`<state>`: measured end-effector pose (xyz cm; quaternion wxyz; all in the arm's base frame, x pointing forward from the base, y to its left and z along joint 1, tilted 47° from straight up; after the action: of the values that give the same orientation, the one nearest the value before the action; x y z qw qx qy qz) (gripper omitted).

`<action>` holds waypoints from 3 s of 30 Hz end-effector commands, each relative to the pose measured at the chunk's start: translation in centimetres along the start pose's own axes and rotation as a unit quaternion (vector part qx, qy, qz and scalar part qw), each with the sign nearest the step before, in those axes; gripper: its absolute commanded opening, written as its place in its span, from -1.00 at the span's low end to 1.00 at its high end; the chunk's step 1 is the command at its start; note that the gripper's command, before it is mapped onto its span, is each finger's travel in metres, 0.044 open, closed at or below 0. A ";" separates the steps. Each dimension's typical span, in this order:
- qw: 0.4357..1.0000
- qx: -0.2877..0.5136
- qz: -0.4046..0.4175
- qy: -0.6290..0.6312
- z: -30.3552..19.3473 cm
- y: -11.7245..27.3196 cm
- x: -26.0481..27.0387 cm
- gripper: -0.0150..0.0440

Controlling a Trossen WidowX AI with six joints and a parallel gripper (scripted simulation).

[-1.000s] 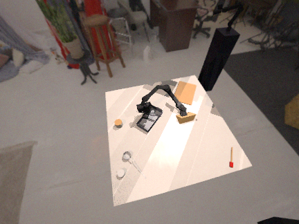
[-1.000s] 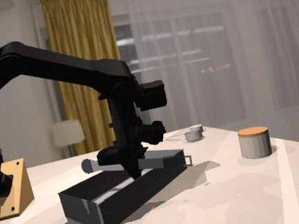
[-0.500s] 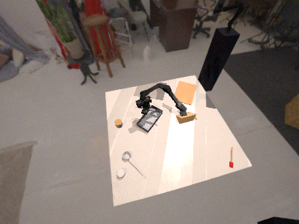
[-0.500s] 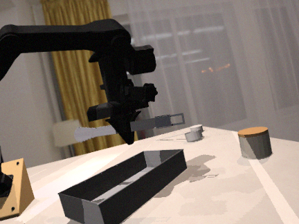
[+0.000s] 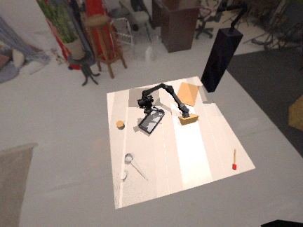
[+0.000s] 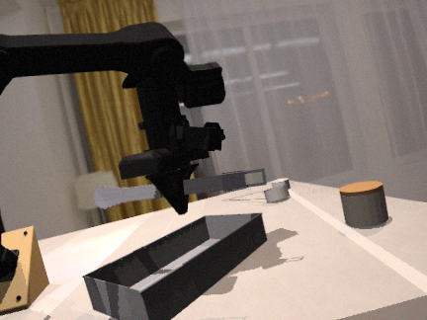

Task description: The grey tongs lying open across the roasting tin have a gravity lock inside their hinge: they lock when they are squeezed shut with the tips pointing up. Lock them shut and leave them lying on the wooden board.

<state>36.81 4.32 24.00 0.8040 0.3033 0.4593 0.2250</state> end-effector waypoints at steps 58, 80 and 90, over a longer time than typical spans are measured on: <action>0.955 0.018 0.016 0.294 -9.0 -0.2 -31.7 -1.00; 0.934 0.054 0.088 0.342 -12.1 -3.2 -35.8 -1.00; 0.924 0.054 0.116 0.359 -13.9 -4.1 -37.5 -1.00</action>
<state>7.95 -18.30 38.36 0.5440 0.2962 0.6903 0.3739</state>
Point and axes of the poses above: the point midway between the two fingers, 35 mm back from their tips, its own y axis back along the fingers, its own x axis across the jaws, z = x × y, the point moved 8 cm from there along y, back along the fingers, and after that the axes turned 3 degrees about -y, right-handed, at the moved point
